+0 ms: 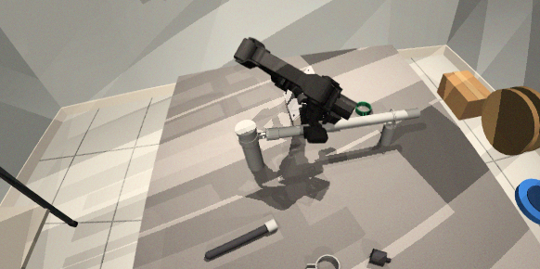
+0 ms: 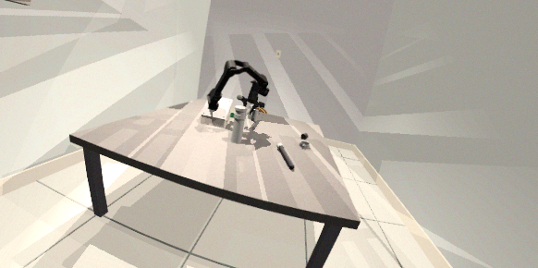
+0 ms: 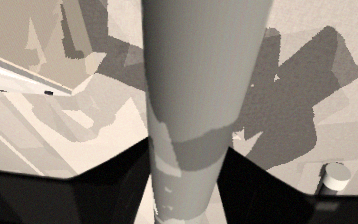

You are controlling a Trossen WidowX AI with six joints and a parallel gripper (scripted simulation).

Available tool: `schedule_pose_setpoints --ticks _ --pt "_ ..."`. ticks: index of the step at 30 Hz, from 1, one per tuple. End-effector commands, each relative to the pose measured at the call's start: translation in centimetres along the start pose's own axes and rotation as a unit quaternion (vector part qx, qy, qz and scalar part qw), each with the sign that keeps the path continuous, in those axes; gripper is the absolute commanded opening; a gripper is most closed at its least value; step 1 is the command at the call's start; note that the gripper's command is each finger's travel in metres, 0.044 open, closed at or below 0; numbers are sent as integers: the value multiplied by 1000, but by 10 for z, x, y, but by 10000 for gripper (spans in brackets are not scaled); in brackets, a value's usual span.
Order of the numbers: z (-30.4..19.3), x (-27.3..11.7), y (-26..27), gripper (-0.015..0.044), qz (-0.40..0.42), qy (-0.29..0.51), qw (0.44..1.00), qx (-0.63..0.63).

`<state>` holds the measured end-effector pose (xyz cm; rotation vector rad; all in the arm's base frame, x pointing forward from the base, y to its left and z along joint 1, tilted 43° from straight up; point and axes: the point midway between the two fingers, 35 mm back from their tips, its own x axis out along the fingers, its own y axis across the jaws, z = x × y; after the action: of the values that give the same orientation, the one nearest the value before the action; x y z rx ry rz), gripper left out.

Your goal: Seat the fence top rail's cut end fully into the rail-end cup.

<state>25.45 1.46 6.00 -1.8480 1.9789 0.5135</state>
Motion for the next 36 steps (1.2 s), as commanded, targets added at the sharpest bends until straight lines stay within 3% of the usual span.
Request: schedule_pose_setpoints --ticks 1,8,17,23,36 --pt "0 -1 0 263 0 0 1000 0" --pt "13 -22 1 440 -7 0 1000 -21" --pt "26 -46 4 440 -19 0 999 -44" --pt "27 -84 8 440 -61 -41 996 -51" --pt "27 -84 8 440 -61 -41 996 -51"
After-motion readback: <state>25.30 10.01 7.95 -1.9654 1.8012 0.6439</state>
